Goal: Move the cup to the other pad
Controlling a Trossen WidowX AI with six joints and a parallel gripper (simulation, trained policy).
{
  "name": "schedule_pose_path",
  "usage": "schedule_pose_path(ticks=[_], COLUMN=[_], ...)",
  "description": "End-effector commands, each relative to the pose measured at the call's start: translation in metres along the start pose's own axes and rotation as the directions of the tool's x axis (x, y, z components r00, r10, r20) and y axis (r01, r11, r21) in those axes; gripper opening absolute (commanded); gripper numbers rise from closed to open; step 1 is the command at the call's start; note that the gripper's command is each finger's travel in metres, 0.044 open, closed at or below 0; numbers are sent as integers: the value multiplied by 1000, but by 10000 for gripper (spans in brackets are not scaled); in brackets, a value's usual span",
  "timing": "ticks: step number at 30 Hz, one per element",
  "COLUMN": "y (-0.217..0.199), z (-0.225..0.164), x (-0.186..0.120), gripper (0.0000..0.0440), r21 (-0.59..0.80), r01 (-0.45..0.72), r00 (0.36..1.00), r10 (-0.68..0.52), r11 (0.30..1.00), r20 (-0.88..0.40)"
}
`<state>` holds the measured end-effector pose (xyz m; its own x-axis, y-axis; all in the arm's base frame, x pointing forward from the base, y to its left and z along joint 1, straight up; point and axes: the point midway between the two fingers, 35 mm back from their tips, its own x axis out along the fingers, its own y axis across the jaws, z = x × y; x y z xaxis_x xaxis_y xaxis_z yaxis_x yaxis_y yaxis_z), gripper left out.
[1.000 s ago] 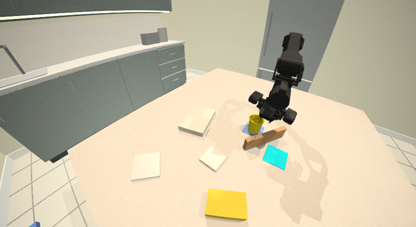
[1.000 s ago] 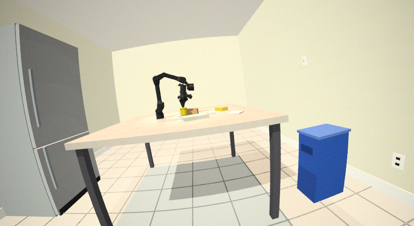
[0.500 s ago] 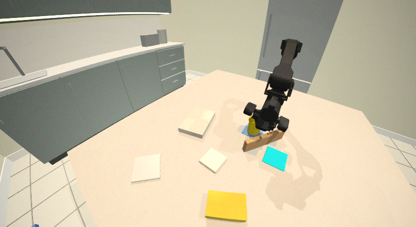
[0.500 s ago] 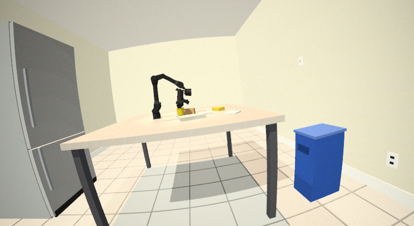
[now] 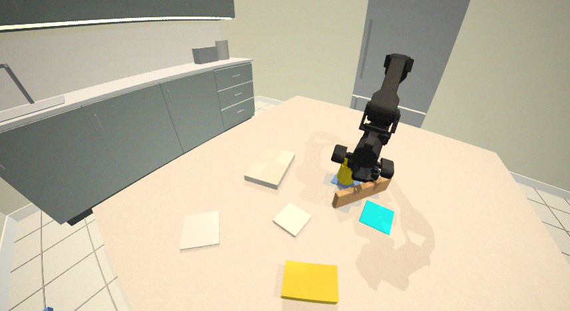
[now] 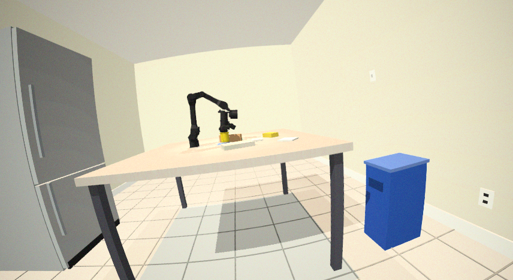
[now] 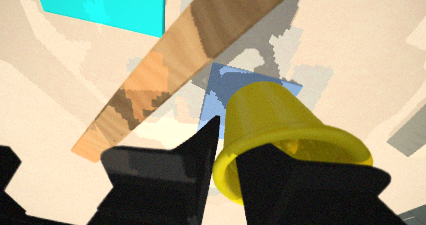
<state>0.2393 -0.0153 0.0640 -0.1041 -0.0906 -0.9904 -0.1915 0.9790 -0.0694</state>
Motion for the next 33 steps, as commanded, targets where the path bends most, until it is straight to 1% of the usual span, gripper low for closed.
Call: schedule_pose_path(ticks=[1,16,26,33], y=[-2,5,25,44], z=[6,29,50,65], x=[-10,-47,-67,-75], gripper=[32,34,31,23], r21=[-22,-63,-99,-125], r01=[-3,7,17,23], r00=[1000,993,982,971], r10=[4,1,2,8], r11=[1000,998,995,992], r20=[31,121,191,239])
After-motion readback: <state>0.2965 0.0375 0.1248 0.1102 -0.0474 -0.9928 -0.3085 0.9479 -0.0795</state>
